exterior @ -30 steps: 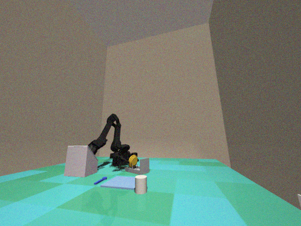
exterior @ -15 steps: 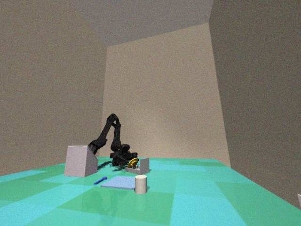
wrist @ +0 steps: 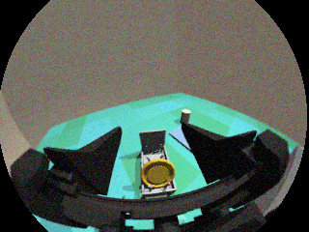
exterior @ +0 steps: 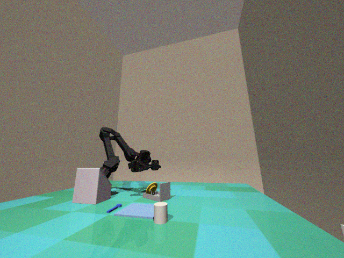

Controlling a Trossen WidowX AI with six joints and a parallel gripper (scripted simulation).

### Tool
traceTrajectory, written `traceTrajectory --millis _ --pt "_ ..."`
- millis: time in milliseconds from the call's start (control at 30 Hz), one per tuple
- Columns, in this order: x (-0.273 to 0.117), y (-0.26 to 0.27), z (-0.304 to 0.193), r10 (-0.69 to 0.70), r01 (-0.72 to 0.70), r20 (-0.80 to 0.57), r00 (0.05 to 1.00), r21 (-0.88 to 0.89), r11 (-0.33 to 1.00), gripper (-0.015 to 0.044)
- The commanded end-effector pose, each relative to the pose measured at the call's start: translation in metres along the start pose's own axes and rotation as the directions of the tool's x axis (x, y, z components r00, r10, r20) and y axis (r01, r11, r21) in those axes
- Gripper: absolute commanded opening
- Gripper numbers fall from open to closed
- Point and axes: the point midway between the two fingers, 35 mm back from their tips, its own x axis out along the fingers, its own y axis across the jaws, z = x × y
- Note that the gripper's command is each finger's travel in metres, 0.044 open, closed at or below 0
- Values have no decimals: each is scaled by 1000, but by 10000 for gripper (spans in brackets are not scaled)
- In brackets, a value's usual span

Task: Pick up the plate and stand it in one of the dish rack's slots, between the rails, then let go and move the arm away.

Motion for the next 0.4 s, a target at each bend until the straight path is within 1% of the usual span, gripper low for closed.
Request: traceTrajectory --millis 0,167,367 --pt "-4 0 18 15 -14 8 1000 -10 1000 400" --pt "-1 -1 19 4 -4 3 1000 -30 1000 400" --pt "10 -8 21 -94 83 -45 995 -198 977 400"
